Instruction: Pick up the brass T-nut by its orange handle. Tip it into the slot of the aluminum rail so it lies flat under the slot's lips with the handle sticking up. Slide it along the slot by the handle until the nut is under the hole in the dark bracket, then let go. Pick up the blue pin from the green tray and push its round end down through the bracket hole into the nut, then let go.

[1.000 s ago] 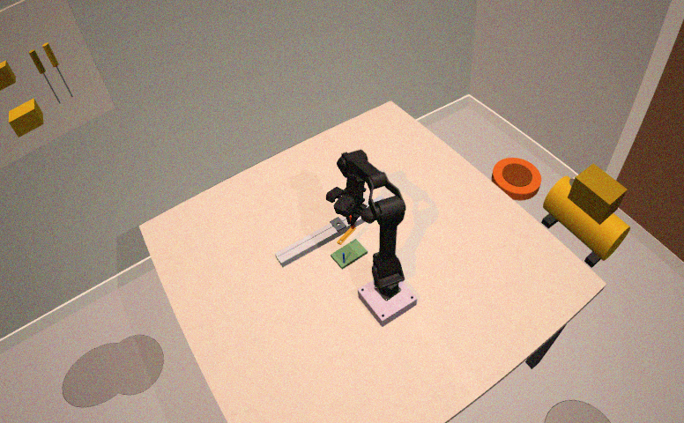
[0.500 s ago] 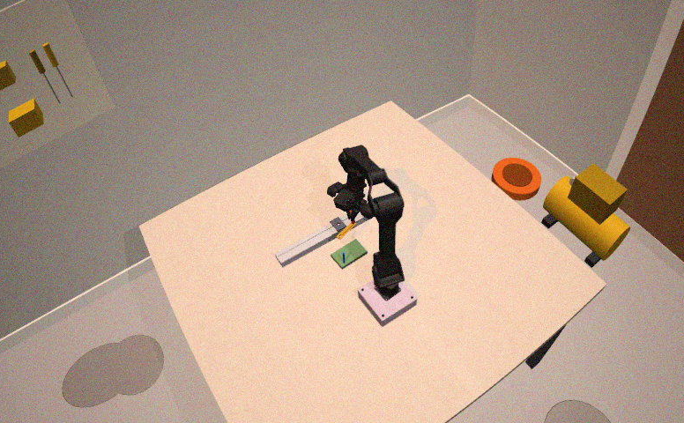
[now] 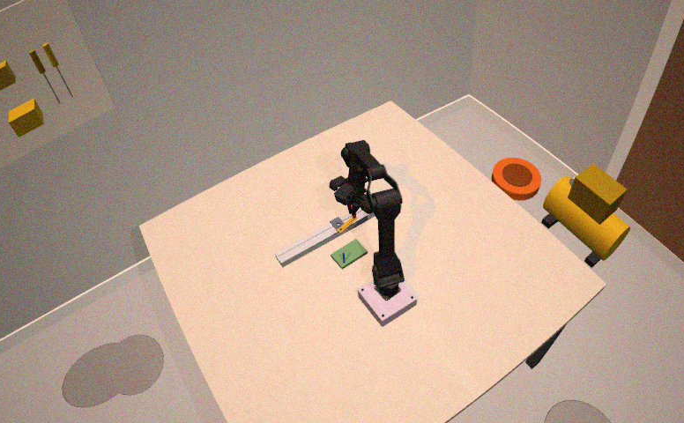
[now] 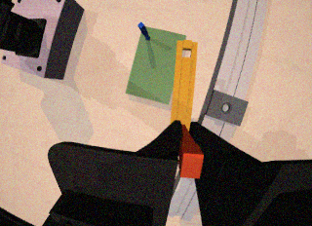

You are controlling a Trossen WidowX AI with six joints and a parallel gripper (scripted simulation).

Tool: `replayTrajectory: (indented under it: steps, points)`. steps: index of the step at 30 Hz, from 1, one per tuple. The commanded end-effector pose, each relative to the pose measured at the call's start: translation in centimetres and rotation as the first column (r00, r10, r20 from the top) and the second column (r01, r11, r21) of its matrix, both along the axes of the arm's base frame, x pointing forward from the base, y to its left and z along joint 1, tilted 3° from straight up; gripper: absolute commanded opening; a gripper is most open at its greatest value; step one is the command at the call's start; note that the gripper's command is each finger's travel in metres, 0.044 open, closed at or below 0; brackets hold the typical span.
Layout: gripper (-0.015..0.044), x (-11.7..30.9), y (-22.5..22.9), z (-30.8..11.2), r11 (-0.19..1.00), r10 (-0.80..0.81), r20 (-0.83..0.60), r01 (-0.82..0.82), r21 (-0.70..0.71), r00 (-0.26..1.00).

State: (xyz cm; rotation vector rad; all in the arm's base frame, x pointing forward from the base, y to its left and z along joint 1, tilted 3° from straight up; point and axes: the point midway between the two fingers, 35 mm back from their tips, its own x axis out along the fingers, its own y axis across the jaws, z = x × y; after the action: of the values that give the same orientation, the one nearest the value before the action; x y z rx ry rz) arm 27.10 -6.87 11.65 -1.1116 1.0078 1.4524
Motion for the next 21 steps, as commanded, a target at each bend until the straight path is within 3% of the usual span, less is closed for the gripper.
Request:
replayTrajectory:
  steps: [1,21]
  points:
    - [-0.015,0.5,-0.5,0.2,1.0,-0.019,0.001,0.019,-0.002,1.0]
    - [-0.015,2.6,-3.0,0.4,0.997,-0.082,0.008,0.082,-0.004,0.997]
